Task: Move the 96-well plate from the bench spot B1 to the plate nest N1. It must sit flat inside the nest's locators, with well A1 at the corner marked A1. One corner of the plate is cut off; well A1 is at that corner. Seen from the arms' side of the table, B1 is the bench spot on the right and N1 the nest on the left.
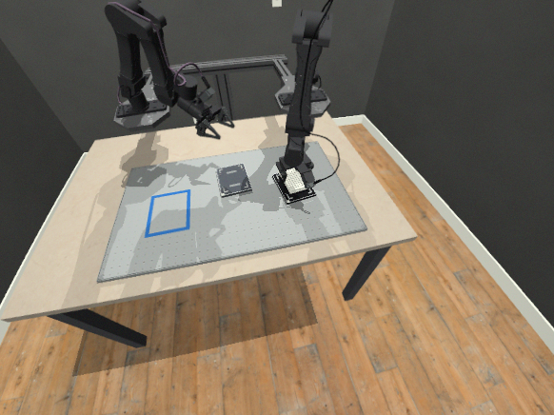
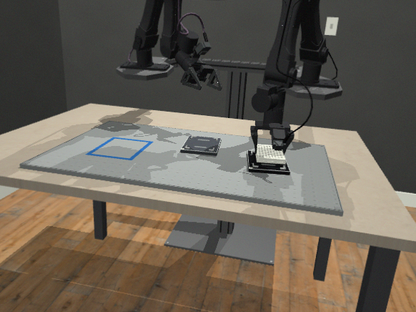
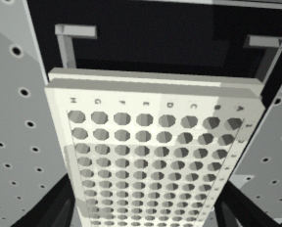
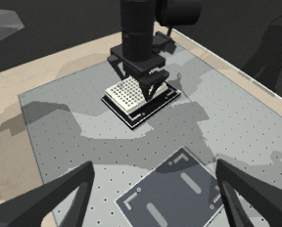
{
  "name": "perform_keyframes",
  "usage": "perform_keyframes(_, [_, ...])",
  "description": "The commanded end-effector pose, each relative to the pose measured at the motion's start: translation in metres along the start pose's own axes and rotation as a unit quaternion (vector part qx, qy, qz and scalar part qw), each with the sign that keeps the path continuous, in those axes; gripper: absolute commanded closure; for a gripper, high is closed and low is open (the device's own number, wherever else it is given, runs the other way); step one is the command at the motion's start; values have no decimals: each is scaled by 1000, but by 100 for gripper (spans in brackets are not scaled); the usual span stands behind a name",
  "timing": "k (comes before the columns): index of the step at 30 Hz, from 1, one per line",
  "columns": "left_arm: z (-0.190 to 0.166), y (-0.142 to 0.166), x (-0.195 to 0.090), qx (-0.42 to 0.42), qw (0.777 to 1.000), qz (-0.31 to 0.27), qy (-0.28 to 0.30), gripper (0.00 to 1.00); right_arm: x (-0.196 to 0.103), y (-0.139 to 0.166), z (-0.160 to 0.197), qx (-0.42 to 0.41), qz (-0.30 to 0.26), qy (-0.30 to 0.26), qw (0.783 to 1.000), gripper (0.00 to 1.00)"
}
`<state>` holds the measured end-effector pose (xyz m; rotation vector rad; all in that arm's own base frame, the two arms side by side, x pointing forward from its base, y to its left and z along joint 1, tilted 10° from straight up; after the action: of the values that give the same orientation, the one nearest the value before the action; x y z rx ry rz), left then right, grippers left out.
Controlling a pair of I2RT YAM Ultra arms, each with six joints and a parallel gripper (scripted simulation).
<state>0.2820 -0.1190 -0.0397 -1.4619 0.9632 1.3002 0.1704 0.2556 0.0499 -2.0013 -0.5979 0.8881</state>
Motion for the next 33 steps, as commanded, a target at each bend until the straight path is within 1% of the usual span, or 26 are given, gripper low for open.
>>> perform_keyframes(1, [-7, -8, 3, -4, 1000, -18, 8, 20, -2, 5, 1, -4, 8, -5, 1000, 0])
perform_keyframes(7, [-8, -10, 17, -3, 1000, -22, 9, 20, -2, 5, 1, -4, 8, -5, 1000, 0])
perform_keyframes(13, [-5, -9, 28, -5, 1000, -12, 7, 20, -2, 5, 1, -4, 8, -5, 1000, 0])
perform_keyframes(16, [-2, -5, 24, -5, 1000, -6, 3, 20, -2, 5, 1, -4, 8, -5, 1000, 0])
perform_keyframes(20, [1, 3, 9, -5, 1000, -2, 0, 20, -2, 5, 1, -4, 8, -5, 1000, 0])
perform_keyframes(25, [2, 3, 10, -5, 1000, -1, -1, 20, -2, 5, 1, -4, 8, -5, 1000, 0])
perform_keyframes(33, [1, 5, -2, -3, 1000, 0, -1, 20, -2, 5, 1, -4, 8, -5, 1000, 0])
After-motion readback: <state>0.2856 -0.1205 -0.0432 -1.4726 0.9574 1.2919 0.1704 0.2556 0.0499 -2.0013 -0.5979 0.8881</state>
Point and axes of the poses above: on each arm, the point where the finger pads meet when closed, its own x axis out along the fingers, its own z axis across the jaws, y = z × x, the point moved 10 cm from there along -x, back along the fingers, and after that the axes turned 10 degrees about -x, right-handed, at the moved point
